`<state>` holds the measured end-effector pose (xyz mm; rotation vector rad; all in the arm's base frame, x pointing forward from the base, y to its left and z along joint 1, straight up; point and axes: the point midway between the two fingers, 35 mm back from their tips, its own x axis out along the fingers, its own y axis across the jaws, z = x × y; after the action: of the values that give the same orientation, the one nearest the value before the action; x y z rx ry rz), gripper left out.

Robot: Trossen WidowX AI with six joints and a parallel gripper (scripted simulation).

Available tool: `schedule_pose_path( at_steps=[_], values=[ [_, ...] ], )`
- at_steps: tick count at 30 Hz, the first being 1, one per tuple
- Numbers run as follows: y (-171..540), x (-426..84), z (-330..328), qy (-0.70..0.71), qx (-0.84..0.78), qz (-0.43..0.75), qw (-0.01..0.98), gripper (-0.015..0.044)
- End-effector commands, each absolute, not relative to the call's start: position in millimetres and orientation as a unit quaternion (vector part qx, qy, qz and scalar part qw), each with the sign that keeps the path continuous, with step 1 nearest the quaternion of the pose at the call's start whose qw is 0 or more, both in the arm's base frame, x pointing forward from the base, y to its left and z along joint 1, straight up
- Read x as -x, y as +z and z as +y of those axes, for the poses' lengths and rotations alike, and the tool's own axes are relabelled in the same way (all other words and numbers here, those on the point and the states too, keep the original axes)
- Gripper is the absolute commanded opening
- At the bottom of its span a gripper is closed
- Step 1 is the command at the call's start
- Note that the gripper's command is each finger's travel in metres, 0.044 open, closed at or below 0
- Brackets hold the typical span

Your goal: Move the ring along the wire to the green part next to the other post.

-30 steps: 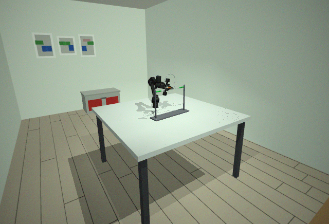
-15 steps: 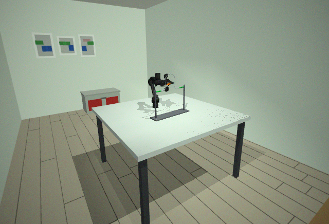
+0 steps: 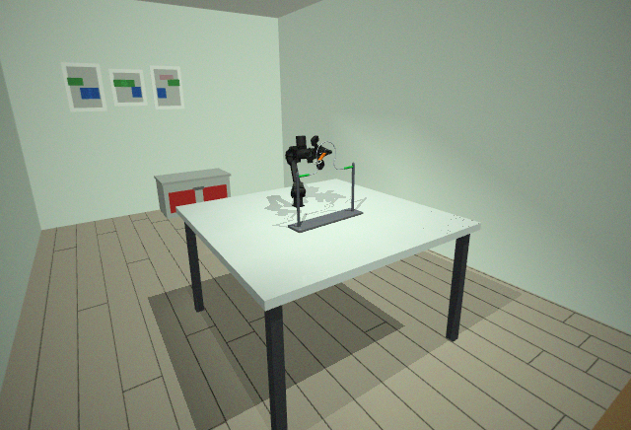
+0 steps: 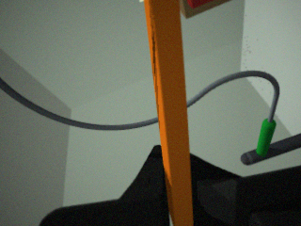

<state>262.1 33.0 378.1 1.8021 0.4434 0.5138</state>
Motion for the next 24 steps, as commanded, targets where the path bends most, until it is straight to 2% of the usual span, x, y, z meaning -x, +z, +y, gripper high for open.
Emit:
schedule_pose_path(
  at_steps=[1, 24],
  values=[
    [385.0, -262.0, 31.1, 0.222, -0.774, 0.19, 0.562, -0.015],
    [385.2, -262.2, 29.6, 0.205, -0.713, 0.21, 0.636, -0.015]
  ],
)
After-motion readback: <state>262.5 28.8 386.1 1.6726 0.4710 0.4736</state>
